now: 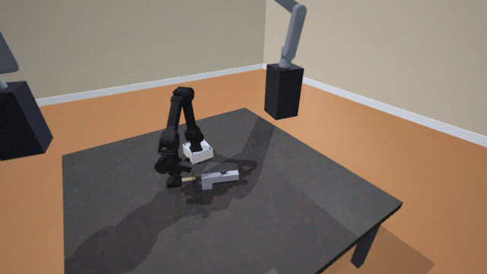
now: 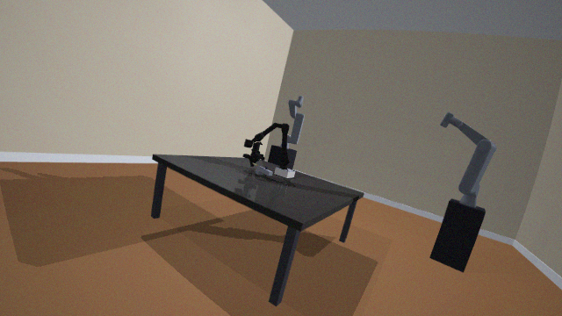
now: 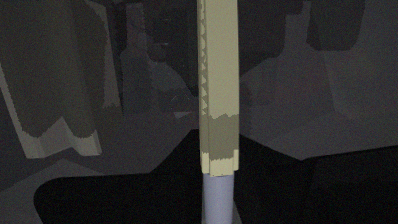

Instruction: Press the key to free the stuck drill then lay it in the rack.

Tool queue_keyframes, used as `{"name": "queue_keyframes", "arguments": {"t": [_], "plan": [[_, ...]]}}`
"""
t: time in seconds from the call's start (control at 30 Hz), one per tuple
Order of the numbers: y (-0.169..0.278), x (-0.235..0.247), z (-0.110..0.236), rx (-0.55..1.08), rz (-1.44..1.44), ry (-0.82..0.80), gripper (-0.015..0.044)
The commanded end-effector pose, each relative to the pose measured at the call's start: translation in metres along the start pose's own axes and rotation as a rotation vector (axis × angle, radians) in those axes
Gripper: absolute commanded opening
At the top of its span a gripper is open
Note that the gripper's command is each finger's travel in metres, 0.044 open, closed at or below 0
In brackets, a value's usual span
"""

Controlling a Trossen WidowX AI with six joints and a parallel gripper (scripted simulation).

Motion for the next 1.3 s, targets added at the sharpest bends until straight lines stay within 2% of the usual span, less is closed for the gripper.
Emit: {"name": "queue_keyframes", "arguments": {"t": [0.0, 1.27], "plan": [[0.0, 0.0, 0.003, 0.001, 0.003, 0.005, 0.0], [-0.002, 0.004, 0.015, 0.001, 0.003, 0.005, 0.0]]}}
Point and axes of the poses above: the point midway between the two fingers, 35 mm back from their tips, its own z axis back along the fingers, its own x axis across the jaws, y = z × x, the point moved 7 cm from there along z, back along the fingers, and after that the axes turned 7 degrees about -z, right-handed, at the moved point
